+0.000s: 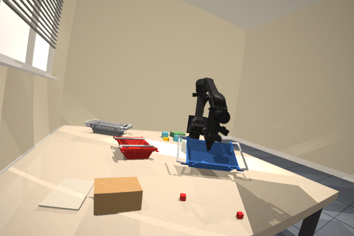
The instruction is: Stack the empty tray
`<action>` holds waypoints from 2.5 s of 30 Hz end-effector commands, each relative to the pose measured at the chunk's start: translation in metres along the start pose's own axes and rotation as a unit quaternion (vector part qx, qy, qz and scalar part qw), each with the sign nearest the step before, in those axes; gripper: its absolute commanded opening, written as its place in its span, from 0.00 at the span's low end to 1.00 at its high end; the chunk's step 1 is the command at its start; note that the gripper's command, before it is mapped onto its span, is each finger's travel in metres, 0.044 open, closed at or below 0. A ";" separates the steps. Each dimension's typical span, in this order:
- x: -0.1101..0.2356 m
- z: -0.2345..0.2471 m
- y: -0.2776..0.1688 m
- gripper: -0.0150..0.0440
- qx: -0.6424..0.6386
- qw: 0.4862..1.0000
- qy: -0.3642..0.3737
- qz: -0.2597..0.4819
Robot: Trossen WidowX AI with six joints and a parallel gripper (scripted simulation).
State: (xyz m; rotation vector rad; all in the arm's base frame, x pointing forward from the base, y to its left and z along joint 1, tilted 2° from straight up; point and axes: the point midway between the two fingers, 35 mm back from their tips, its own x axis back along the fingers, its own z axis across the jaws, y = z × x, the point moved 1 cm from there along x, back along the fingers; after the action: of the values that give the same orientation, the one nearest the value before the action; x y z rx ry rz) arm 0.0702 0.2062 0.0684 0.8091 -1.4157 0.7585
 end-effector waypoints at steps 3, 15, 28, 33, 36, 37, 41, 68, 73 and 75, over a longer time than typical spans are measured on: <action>0.012 -0.009 0.002 0.25 0.002 1.000 -0.014 -0.003; 0.046 -0.045 0.011 0.25 0.002 1.000 -0.016 -0.004; 0.080 -0.080 0.020 0.25 0.002 1.000 -0.017 -0.004; 0.093 -0.092 0.023 0.25 0.002 1.000 -0.018 -0.004; 0.100 -0.099 0.025 0.25 0.002 1.000 -0.018 -0.004; 0.102 -0.101 0.025 0.25 0.002 1.000 -0.018 -0.004; 0.108 -0.106 0.027 0.25 0.002 1.000 -0.018 -0.004; 0.108 -0.107 0.026 0.25 0.001 1.000 -0.018 -0.004; 0.108 -0.110 0.010 0.25 -0.019 1.000 -0.018 -0.003; 0.108 -0.112 0.002 0.25 -0.028 0.999 -0.018 -0.003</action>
State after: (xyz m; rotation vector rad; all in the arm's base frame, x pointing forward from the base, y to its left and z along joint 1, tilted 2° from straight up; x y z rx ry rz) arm 0.1196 0.3014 0.1739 0.7981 -1.4418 0.7257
